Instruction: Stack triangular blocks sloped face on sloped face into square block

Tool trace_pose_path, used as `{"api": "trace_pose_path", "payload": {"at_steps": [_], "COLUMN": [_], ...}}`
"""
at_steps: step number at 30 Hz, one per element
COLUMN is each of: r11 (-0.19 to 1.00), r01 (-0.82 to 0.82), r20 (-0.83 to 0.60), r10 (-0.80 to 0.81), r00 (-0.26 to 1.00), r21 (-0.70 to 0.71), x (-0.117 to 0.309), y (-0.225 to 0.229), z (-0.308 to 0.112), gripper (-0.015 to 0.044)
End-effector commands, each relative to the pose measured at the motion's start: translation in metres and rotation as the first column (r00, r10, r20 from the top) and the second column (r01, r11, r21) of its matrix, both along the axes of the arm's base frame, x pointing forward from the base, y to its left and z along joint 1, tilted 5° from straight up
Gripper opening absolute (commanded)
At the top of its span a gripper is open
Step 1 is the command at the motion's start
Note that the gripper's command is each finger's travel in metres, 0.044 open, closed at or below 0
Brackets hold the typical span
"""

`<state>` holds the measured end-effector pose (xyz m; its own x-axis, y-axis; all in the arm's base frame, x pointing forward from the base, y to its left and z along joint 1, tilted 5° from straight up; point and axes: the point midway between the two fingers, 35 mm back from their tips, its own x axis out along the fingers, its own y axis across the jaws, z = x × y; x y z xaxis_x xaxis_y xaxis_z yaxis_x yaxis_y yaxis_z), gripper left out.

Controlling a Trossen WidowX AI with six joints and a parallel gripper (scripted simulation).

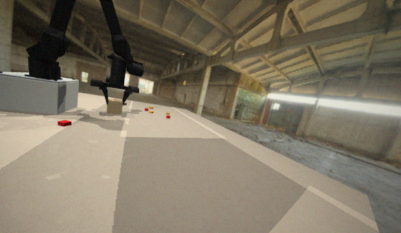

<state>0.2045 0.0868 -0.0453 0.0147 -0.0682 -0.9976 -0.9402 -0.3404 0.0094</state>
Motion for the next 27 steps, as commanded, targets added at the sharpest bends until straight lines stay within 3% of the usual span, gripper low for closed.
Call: {"api": "trace_pose_path", "payload": {"at_steps": [1, 27], "r11": [1.0, 1.0], "r01": [0.005, 0.002], "r20": [0.0, -0.001], "r10": [-0.005, -0.002], "r00": [1.0, 1.0], "r21": [-0.001, 0.0], "x": [-0.0003, -0.0004], "y": [-0.0002, 0.0001], "z": [-0.0005, -0.0021], "gripper": [0.0, 0.0]}}
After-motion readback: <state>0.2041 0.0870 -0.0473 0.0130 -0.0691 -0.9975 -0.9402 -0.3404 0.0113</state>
